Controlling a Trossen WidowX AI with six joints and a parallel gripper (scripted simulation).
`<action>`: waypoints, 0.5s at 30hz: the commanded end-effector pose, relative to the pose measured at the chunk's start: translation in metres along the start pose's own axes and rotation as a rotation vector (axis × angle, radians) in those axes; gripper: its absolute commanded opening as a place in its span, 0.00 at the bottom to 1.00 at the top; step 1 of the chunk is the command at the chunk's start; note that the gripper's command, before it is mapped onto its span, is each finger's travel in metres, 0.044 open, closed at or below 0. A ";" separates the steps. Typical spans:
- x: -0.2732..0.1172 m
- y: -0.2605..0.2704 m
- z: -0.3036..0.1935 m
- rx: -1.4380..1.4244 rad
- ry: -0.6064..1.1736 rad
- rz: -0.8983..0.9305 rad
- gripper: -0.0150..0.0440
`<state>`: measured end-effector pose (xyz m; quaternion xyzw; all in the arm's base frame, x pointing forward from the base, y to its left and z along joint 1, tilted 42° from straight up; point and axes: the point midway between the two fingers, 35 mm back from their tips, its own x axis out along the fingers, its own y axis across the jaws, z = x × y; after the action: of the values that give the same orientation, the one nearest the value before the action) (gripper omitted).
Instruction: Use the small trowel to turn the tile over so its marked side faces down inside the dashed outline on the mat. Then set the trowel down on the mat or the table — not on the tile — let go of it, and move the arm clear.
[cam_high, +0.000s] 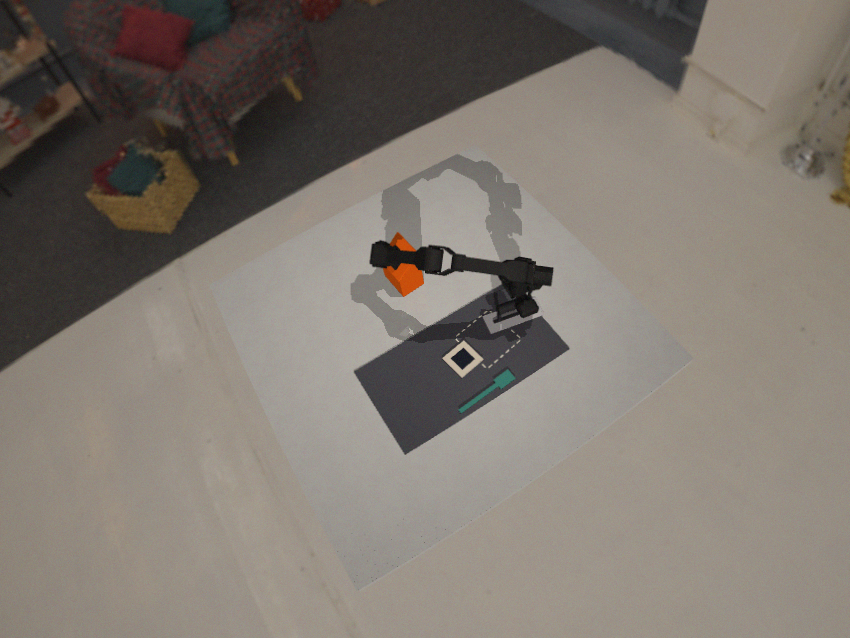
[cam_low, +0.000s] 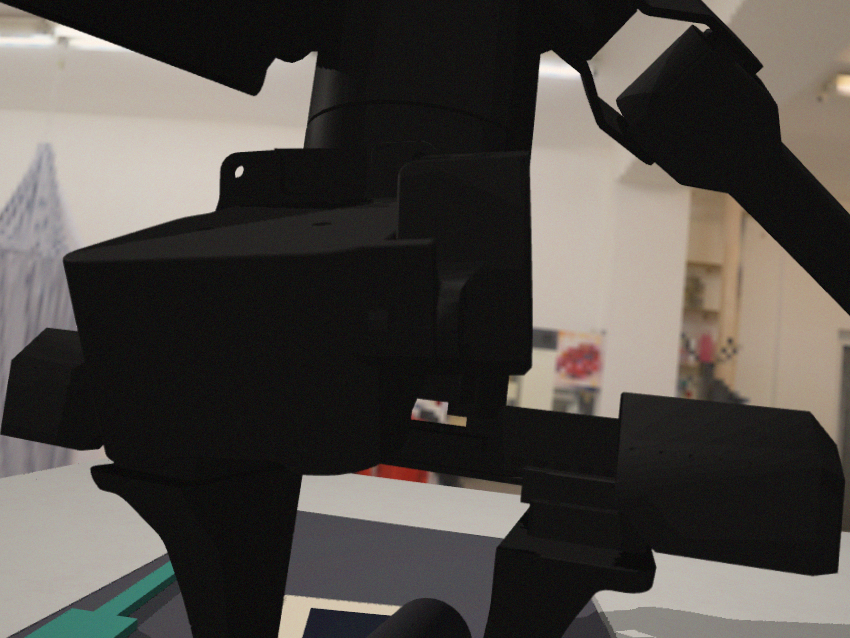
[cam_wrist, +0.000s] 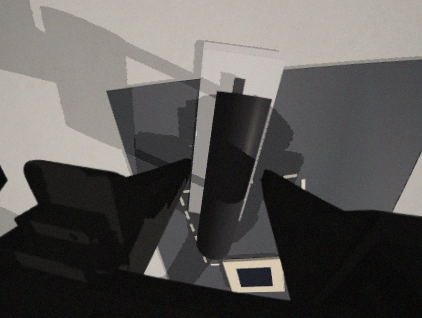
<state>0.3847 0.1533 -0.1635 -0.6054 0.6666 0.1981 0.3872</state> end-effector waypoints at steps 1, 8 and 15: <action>-0.002 0.000 0.000 -0.007 0.003 -0.001 0.71; -0.045 0.003 -0.002 -0.027 0.003 0.000 0.71; -0.045 0.001 -0.006 0.009 0.002 0.000 0.71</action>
<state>0.3806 0.1818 -0.1290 -0.6125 0.6624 0.2026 0.3809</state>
